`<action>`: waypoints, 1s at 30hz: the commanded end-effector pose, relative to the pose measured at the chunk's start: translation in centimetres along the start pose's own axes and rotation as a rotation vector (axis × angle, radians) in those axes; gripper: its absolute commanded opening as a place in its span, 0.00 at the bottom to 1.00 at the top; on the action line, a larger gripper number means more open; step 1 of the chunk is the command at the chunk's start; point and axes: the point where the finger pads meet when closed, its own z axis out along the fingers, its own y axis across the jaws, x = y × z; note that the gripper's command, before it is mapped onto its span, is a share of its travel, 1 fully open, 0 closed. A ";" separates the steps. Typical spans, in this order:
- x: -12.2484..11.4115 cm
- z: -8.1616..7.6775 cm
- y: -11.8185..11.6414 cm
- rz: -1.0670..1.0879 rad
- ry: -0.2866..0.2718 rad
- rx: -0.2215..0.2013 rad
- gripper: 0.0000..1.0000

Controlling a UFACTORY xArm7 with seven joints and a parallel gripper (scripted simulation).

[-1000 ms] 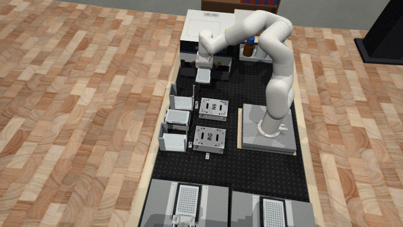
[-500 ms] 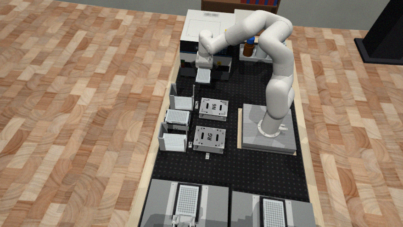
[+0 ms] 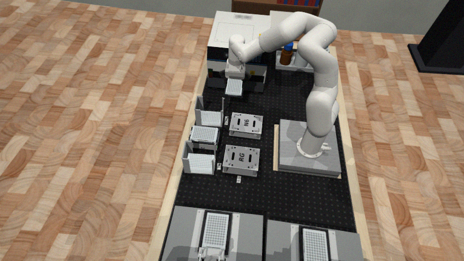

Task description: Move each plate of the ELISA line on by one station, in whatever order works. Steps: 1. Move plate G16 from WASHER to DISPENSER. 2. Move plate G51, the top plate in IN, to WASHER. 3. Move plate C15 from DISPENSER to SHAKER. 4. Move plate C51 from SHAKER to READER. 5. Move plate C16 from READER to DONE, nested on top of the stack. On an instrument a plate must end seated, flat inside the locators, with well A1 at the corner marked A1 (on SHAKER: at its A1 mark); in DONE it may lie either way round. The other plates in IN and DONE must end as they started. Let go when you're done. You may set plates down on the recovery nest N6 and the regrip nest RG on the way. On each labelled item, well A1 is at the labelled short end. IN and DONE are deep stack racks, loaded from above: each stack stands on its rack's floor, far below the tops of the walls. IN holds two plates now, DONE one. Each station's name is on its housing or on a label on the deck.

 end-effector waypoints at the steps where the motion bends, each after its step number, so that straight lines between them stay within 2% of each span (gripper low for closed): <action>1: -0.1 -0.2 0.1 0.000 -0.003 -0.004 0.00; 30: -0.1 -1.1 0.1 0.000 -0.003 -0.004 0.00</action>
